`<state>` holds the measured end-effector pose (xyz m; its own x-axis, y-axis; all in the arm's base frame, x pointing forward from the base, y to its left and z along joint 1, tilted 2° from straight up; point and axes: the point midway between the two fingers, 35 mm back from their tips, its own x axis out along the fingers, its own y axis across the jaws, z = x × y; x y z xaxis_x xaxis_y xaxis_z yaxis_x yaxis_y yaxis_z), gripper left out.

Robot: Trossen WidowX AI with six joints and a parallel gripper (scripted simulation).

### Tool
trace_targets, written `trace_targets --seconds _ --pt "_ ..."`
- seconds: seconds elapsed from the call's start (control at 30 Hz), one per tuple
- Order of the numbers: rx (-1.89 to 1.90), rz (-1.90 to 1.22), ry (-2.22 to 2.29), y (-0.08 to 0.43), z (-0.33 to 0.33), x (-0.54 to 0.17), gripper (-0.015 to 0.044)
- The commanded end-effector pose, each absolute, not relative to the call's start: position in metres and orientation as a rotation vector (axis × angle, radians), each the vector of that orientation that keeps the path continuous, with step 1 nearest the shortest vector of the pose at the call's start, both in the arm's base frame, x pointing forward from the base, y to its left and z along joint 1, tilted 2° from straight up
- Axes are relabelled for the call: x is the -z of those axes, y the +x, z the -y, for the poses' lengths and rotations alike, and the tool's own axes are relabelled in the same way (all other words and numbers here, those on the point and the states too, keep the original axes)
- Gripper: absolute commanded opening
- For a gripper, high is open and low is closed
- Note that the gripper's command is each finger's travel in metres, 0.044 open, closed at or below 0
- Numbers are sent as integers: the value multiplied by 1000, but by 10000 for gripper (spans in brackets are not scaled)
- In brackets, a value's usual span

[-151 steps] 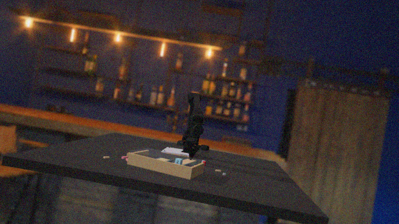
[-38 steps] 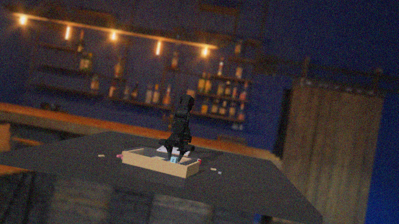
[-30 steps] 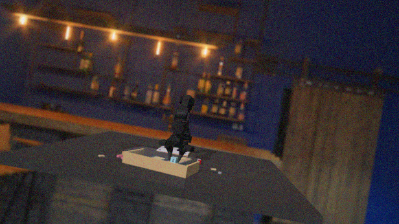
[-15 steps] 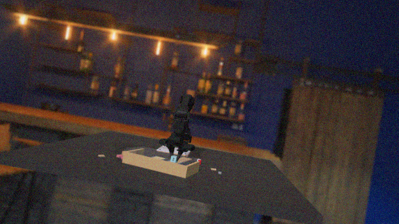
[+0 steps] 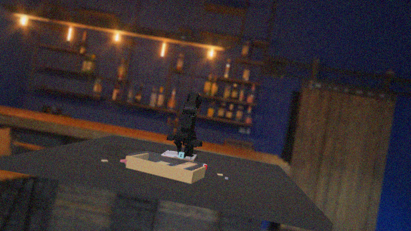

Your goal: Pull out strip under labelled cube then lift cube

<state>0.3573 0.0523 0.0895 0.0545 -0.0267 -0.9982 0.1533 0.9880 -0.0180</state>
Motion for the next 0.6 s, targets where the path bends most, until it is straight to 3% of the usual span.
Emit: trace_targets --seconds 0.0,0.57 --pt "132 -1521 98 348 -52 -89 0" --pt "134 -1525 100 299 -45 -89 0"
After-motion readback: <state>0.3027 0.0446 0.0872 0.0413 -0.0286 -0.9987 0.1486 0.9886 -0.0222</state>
